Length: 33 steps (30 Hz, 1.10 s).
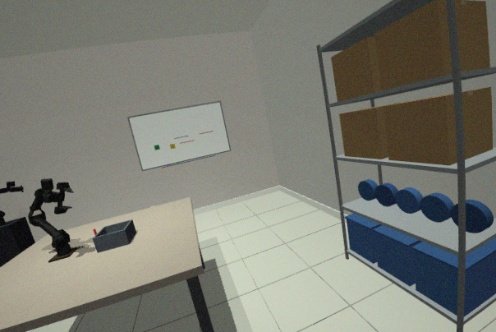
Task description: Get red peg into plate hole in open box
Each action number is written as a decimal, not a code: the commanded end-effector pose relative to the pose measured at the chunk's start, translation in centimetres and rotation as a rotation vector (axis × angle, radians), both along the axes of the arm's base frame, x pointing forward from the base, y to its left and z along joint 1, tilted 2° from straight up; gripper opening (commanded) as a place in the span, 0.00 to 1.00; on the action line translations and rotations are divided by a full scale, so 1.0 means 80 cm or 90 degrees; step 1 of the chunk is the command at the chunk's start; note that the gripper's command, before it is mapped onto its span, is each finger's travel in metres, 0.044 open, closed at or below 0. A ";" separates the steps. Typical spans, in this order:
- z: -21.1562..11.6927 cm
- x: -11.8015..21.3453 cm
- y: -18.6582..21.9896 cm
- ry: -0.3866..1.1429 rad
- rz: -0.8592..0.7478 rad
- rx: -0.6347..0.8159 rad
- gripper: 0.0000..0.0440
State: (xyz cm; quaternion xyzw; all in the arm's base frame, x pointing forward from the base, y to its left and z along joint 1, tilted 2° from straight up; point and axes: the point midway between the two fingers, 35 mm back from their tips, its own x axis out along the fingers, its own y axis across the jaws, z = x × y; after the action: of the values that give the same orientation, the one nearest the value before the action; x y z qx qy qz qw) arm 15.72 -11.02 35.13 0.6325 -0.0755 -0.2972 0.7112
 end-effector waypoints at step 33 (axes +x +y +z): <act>-0.200 0.067 0.176 0.657 0.433 0.035 1.00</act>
State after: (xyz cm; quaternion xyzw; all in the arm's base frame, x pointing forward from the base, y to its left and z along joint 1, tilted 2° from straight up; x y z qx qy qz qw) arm 21.27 1.59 20.12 0.4401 0.4599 -0.3204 0.7016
